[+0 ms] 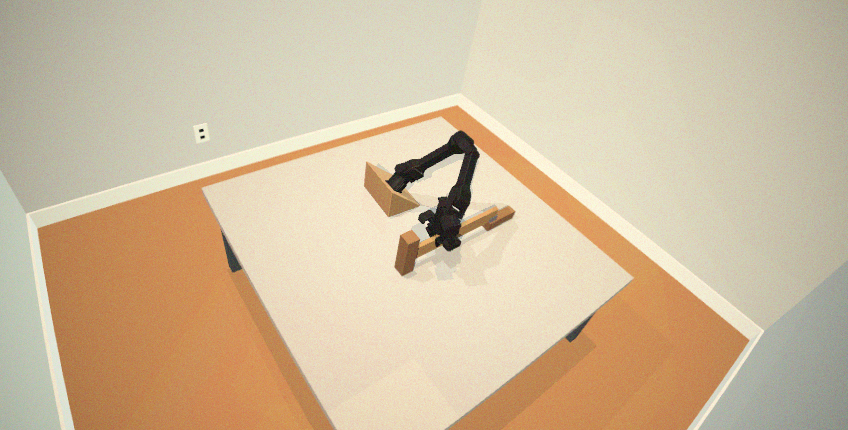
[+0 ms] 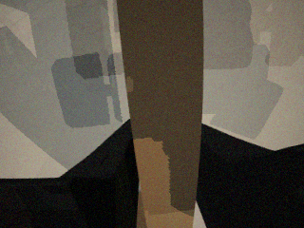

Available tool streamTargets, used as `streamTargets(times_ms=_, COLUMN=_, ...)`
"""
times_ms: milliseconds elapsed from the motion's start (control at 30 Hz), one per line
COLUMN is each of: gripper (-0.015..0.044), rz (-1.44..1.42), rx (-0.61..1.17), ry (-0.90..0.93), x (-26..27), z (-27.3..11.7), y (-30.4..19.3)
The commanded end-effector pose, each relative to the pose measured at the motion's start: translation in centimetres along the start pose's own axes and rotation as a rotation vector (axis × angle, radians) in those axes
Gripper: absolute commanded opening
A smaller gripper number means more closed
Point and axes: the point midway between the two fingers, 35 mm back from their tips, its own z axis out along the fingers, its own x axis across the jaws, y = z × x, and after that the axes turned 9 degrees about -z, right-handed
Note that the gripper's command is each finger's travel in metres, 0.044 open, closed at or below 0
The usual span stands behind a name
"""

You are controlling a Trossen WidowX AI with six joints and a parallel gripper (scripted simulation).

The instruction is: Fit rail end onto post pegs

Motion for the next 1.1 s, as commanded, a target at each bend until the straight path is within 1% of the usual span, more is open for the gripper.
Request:
streamTargets(times_ms=0, gripper=0.0157, rz=0.0, rx=0.001, ry=-0.001, x=0.0, z=0.0, y=0.0)
streamTargets(times_ms=367, gripper=0.044, rz=0.0, rx=0.001, ry=-0.001, x=0.0, z=0.0, y=0.0)
streamTargets(times_ms=500, gripper=0.044, rz=0.0, rx=0.001, ry=-0.001, x=0.0, z=-0.2, y=0.2)
streamTargets(times_ms=600, gripper=0.044, rz=0.002, rx=0.009, ry=-0.006, x=-0.4, z=-2.3, y=2.3)
streamTargets(times_ms=667, gripper=0.044, rz=0.002, rx=0.012, ry=-0.007, x=-0.4, z=-3.0, y=3.0)
streamTargets(times_ms=1067, gripper=0.044, rz=0.002, rx=0.012, ry=-0.007, x=-0.4, z=-3.0, y=3.0)
